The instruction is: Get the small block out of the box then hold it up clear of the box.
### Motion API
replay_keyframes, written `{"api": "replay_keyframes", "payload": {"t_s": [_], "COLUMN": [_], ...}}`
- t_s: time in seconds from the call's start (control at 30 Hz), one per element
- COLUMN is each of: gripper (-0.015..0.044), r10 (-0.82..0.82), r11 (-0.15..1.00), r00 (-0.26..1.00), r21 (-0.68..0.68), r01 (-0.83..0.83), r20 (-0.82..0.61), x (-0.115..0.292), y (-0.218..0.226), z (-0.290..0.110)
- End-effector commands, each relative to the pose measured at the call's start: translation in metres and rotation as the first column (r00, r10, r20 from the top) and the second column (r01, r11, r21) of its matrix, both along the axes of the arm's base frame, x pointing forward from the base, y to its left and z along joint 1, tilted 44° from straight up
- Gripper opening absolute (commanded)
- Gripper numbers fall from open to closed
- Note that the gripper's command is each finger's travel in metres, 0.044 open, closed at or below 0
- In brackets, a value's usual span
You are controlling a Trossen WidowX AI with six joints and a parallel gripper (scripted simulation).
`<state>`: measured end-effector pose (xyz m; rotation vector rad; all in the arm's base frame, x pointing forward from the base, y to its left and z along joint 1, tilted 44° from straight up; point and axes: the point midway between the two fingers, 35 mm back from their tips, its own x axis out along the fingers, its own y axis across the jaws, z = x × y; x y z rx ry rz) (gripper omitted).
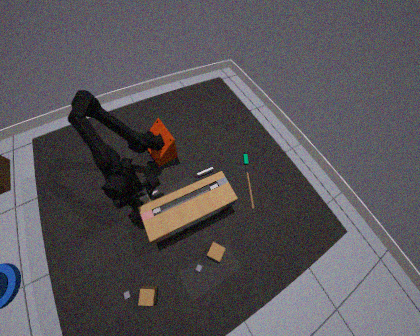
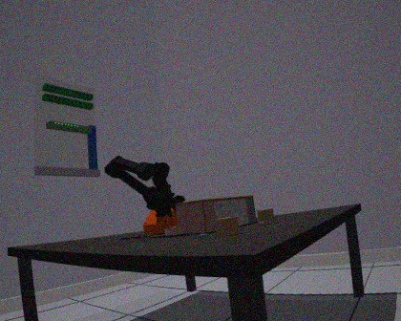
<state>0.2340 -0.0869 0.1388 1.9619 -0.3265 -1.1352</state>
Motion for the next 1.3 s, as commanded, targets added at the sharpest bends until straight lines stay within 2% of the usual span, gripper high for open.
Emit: {"api": "replay_keyframes", "payload": {"t_s": [0.0,1.27], "gripper": [0.0285,0.0285], "r10": [-0.129,-0.130], "r11": [0.985,0.984], "r00": [0.986,0.986], "r21": [0.132,0.132], "r01": [0.114,0.115], "r20": [0.109,0.107], "x": [-0.002,0.008], "y": [0.001,-0.030], "z": [-0.008,-0.043]}}
